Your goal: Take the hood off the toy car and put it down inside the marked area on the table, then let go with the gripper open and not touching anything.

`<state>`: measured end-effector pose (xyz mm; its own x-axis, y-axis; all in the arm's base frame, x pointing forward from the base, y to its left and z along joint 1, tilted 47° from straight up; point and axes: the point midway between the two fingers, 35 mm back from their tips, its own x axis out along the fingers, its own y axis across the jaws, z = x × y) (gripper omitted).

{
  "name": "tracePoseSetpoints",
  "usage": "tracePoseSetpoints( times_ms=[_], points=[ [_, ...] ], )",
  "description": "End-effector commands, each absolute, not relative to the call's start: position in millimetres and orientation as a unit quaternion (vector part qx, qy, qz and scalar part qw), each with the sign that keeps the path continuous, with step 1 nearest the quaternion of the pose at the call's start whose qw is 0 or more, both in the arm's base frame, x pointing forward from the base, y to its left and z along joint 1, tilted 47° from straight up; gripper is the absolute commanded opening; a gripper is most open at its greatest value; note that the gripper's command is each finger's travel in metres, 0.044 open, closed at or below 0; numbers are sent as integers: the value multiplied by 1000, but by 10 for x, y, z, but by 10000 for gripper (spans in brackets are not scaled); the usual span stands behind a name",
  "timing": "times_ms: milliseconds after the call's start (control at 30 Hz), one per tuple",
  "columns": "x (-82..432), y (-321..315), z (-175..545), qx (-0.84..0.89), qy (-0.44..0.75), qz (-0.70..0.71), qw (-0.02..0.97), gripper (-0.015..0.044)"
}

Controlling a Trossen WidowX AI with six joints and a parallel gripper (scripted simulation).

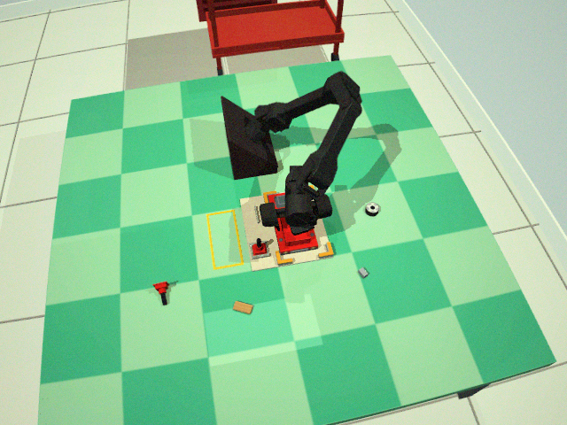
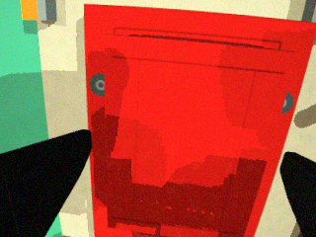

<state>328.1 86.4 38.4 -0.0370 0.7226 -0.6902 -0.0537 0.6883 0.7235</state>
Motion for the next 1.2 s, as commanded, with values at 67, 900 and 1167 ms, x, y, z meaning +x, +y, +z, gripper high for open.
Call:
tracePoseSetpoints(
  times_ms=[67, 900, 1167],
  points=[
    [3280, 892, 360, 259, 654, 301, 644, 440],
    [3279, 902, 348, 256, 654, 301, 645, 196],
    [3283, 866, 379, 256, 654, 301, 645, 0]
  ],
)
